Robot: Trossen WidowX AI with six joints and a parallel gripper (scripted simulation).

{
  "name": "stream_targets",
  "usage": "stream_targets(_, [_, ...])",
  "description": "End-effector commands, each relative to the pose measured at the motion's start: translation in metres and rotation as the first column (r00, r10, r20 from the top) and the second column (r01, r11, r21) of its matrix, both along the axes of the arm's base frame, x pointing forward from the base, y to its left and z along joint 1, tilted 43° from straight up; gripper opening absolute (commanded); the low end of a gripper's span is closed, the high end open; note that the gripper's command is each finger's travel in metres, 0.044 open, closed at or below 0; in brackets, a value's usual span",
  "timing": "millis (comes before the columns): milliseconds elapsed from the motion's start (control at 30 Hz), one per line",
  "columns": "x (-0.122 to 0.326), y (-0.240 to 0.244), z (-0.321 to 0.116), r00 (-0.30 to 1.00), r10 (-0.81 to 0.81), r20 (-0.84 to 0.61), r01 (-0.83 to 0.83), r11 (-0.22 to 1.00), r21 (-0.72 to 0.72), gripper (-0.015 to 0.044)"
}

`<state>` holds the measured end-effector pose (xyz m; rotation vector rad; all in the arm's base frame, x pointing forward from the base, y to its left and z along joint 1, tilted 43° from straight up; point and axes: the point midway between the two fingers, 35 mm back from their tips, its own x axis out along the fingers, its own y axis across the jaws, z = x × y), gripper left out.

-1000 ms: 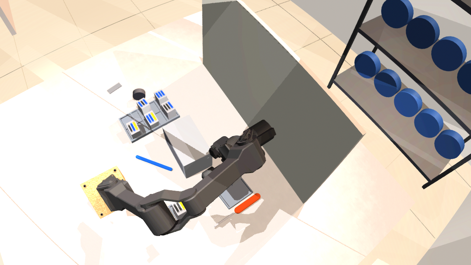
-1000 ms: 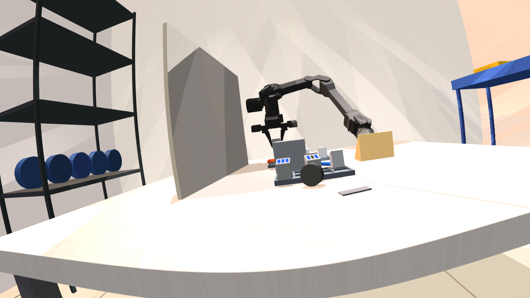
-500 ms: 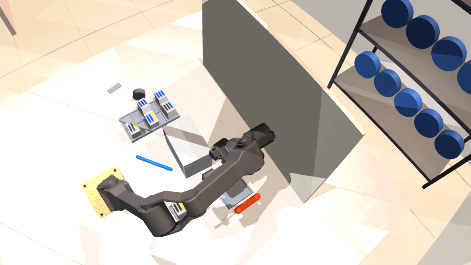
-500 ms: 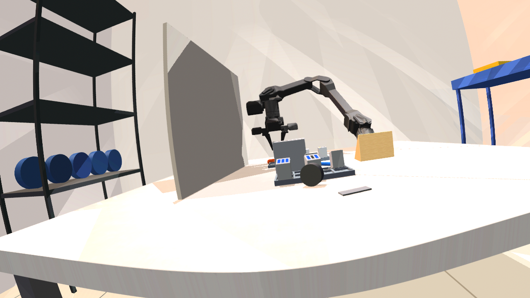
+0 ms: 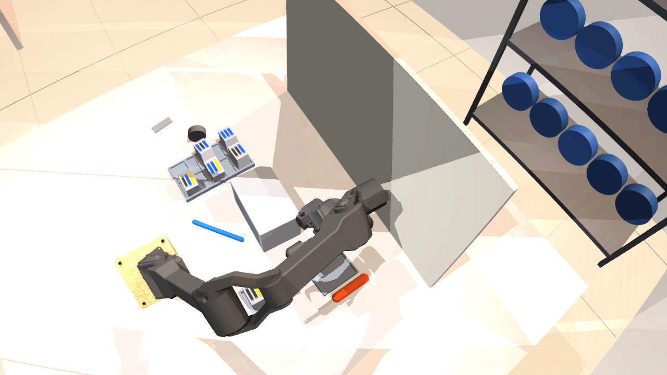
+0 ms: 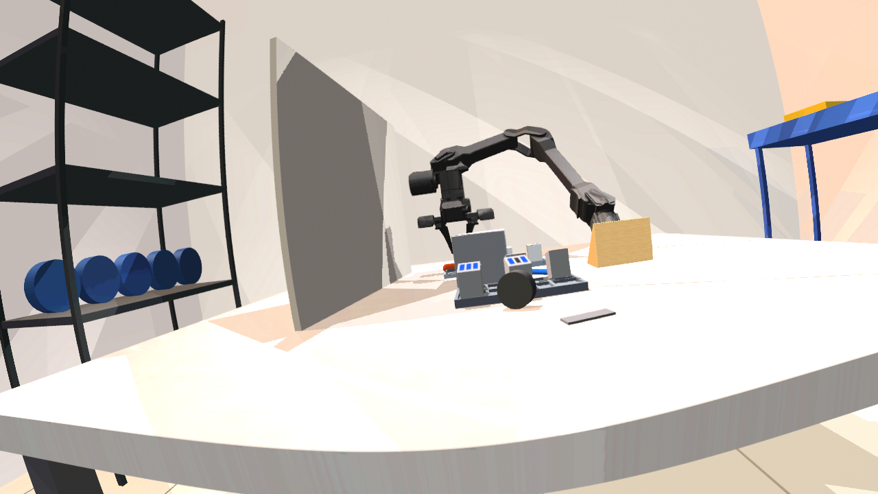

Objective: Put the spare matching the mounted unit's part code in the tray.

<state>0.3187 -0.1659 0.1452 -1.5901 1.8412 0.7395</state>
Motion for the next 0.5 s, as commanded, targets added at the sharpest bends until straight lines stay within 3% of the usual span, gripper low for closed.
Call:
stream_targets(0, [-0.0019,-0.0024,-0.003,1.0,0.003,-0.008,-0.003,1.0,-0.003,0.0])
stream_targets(467, [-0.0043,-0.0092,-0.0102,1.0,0.003,-0.009,-0.003,1.0,-0.004,0.0])
